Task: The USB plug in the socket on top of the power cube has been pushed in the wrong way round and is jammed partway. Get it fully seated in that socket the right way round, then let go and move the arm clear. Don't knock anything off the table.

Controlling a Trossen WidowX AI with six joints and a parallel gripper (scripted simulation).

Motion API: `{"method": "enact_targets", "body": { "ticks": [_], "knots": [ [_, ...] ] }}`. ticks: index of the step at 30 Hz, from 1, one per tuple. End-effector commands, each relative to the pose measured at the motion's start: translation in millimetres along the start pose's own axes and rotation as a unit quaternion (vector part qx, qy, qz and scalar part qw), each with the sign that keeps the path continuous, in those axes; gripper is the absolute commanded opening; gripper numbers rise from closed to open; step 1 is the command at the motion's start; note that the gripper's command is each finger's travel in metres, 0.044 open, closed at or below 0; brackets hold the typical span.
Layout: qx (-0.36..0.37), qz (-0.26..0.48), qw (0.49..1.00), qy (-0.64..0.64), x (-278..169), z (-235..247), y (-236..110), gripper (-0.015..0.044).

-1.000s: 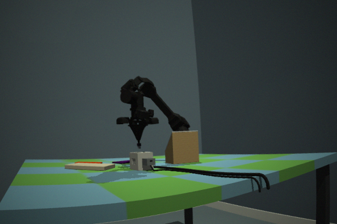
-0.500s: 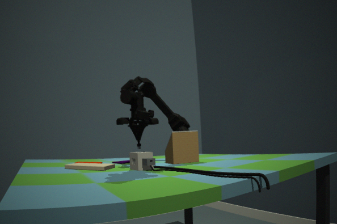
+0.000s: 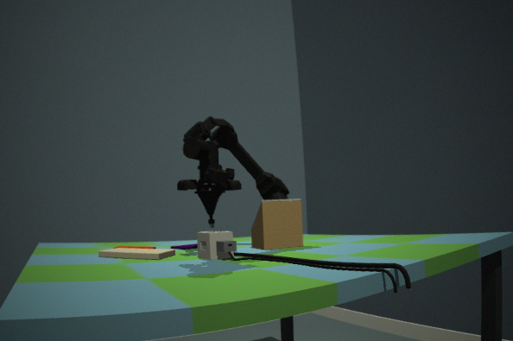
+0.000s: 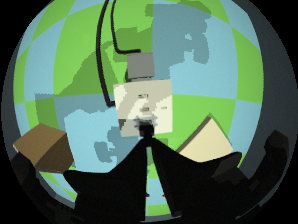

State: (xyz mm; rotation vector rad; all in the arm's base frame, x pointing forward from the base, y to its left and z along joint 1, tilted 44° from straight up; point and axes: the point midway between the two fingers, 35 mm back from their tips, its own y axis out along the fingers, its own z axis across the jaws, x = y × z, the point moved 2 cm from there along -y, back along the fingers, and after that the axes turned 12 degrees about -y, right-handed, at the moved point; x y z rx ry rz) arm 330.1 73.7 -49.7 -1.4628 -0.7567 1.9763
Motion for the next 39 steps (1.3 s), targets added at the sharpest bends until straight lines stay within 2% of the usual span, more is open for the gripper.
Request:
{"method": "enact_targets", "body": {
  "ticks": [1, 39],
  "knots": [
    [-0.002, 0.003, 1.000, -0.003, -0.7, -0.4, 0.5, 0.0000],
    [-0.001, 0.007, 1.000, -0.015, -2.6, 0.4, 5.1, 0.0000]
  ]
}}
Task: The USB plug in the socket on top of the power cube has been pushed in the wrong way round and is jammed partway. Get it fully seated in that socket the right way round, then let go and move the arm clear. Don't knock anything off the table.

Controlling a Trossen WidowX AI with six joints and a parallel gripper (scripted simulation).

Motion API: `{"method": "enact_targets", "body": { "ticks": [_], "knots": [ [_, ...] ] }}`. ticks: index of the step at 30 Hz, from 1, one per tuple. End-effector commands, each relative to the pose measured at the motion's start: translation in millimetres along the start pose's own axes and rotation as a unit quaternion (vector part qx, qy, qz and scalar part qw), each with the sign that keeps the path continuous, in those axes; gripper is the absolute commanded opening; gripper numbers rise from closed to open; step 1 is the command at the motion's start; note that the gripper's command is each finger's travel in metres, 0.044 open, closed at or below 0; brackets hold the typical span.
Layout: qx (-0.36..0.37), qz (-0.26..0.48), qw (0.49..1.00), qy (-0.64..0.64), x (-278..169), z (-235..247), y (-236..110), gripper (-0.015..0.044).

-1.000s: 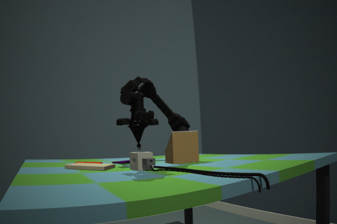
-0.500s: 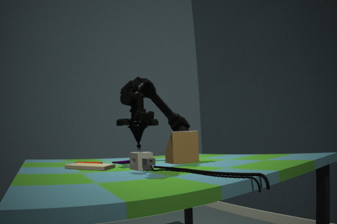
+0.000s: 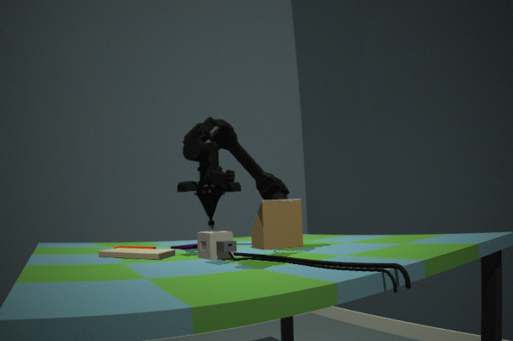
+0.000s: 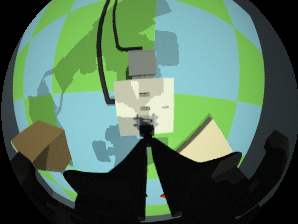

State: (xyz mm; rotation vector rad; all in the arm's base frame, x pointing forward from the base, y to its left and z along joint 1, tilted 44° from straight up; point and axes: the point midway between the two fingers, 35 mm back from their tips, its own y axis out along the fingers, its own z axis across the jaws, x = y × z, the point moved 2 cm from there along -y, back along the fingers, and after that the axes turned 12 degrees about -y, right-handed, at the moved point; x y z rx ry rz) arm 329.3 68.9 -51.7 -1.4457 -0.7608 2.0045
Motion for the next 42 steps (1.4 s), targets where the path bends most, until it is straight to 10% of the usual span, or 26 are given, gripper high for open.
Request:
{"method": "enact_targets", "body": {
  "ticks": [1, 42],
  "knots": [
    [-0.002, 0.003, 1.000, -0.002, -0.7, -0.4, 0.4, 0.0000],
    [-0.002, 0.003, 1.000, -0.002, -0.7, -0.4, 5.4, 0.0000]
  ]
}}
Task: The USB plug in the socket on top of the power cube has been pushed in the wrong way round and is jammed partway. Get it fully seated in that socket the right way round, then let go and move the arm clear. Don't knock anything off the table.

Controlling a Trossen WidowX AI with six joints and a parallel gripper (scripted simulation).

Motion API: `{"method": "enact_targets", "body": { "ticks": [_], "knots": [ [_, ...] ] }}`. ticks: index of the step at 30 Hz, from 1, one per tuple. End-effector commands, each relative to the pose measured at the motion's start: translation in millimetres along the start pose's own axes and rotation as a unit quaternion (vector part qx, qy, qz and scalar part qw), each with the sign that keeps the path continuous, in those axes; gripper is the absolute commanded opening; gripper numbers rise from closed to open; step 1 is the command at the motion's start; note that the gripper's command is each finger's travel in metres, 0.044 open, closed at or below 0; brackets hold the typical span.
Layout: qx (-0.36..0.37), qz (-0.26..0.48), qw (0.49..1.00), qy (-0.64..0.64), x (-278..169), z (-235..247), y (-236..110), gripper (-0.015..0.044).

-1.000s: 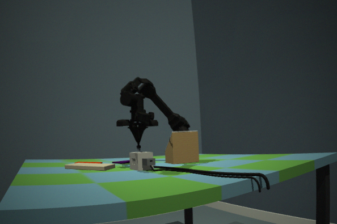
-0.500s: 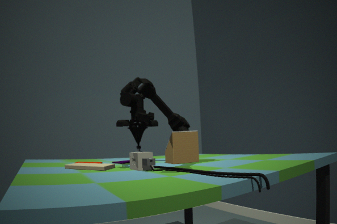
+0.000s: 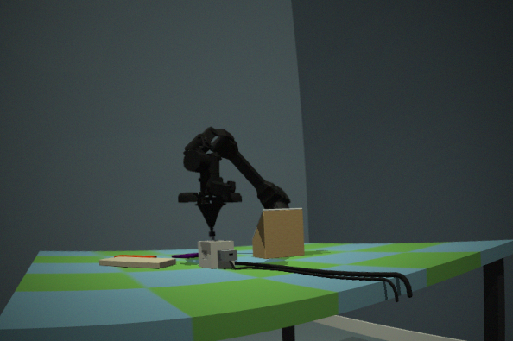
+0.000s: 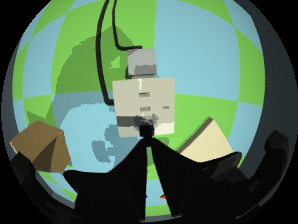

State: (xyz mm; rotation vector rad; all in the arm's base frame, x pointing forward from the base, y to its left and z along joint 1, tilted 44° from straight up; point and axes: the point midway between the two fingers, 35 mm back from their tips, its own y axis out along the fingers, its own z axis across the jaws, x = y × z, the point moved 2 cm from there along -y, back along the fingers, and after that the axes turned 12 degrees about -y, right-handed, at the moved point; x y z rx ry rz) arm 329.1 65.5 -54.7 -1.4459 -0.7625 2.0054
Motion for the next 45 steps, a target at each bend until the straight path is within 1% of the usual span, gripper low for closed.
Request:
{"method": "enact_targets", "body": {
  "ticks": [1, 45],
  "knots": [
    [-0.001, 0.002, 1.000, -0.002, -0.2, -0.3, 0.9, 0.0000],
    [-0.001, 0.003, 1.000, -0.002, -0.1, -0.3, 6.3, 0.0000]
  ]
}}
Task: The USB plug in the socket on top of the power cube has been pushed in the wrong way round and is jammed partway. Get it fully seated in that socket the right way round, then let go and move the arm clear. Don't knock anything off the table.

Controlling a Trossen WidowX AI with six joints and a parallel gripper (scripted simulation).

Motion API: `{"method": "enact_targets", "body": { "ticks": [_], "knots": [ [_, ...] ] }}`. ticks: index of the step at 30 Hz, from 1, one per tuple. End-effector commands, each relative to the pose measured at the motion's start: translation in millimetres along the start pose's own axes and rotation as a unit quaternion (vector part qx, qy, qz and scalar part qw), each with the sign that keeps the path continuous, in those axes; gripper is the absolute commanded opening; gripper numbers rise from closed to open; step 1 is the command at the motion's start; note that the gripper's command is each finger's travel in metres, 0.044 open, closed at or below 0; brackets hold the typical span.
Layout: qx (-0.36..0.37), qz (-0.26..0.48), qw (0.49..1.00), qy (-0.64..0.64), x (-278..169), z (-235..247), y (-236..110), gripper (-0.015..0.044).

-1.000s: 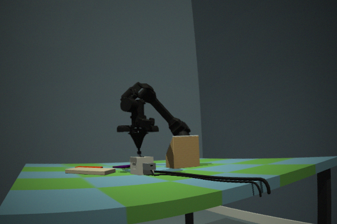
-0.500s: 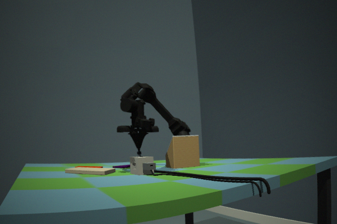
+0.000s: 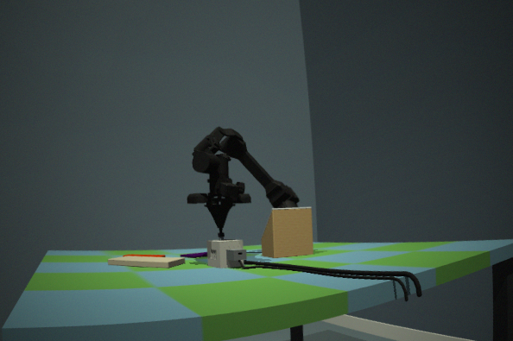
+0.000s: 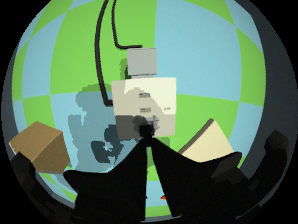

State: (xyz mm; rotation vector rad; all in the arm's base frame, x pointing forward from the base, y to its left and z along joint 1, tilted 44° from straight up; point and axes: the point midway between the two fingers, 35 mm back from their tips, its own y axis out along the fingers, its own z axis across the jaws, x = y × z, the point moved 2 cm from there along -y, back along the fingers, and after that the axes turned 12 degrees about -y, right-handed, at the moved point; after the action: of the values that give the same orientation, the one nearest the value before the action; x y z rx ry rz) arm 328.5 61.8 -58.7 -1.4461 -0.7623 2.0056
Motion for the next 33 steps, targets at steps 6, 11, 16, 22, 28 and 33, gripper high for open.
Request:
{"method": "enact_targets", "body": {
  "ticks": [6, 11, 16, 22, 28, 33],
  "knots": [
    [-0.001, 0.002, 1.000, -0.002, -0.2, -0.3, 1.5, 0.0000],
    [-0.001, 0.003, 1.000, -0.002, -0.2, -0.3, 2.2, 0.0000],
    [-0.001, 0.003, 1.000, -0.002, -0.2, -0.3, 2.8, 0.0000],
    [-0.001, 0.003, 1.000, -0.002, -0.2, -0.3, 3.5, 0.0000],
    [-0.001, 0.003, 1.000, -0.002, -0.2, -0.3, 4.2, 0.0000],
    [-0.001, 0.003, 1.000, -0.002, -0.2, -0.3, 4.8, 0.0000]
  ]
}}
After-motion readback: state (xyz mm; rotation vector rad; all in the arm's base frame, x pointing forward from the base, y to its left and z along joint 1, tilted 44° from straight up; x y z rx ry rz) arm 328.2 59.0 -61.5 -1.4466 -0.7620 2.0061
